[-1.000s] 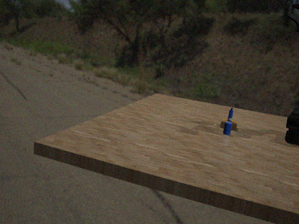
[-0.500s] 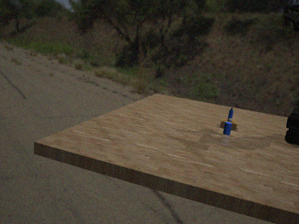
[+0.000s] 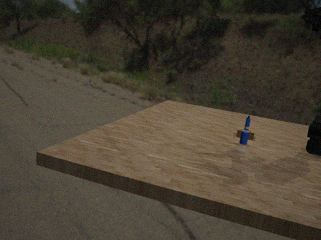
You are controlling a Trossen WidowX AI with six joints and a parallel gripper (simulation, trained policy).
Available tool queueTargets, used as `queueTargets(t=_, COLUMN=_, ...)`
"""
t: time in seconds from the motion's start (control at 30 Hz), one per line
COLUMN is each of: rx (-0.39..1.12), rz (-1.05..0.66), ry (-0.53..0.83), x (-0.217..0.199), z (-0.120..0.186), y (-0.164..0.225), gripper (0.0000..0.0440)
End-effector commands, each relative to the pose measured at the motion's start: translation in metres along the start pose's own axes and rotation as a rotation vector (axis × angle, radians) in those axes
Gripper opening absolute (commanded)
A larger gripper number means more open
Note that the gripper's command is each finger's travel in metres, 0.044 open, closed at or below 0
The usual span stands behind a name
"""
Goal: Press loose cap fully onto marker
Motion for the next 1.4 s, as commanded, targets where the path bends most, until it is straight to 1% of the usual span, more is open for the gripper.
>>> queueTargets(t=0.0, rx=-0.024, rz=0.035, ry=0.019, x=-0.011, z=-0.005, y=-0.006, gripper=0.0319)
queueTargets(t=0.6, rx=-0.130, rz=0.205, ry=0.095, x=-0.052, z=-0.023, y=-0.031, gripper=0.0322)
queueTargets(t=0.77, rx=-0.155, rz=0.244, ry=0.127, x=-0.062, z=-0.026, y=-0.039, gripper=0.0308)
queueTargets(t=1.37, rx=-0.278, rz=0.404, ry=0.177, x=-0.100, z=-0.043, y=-0.069, gripper=0.0326)
Point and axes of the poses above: the point midway between the two fingers, 35 mm back from their tips, its own z axis back along the fingers, its own x axis across the jaws, y = z × x, the point moved 4 cm from there along z, back along the fingers, and after that the axes turned 2 degrees about z, right-handed, at the moved point
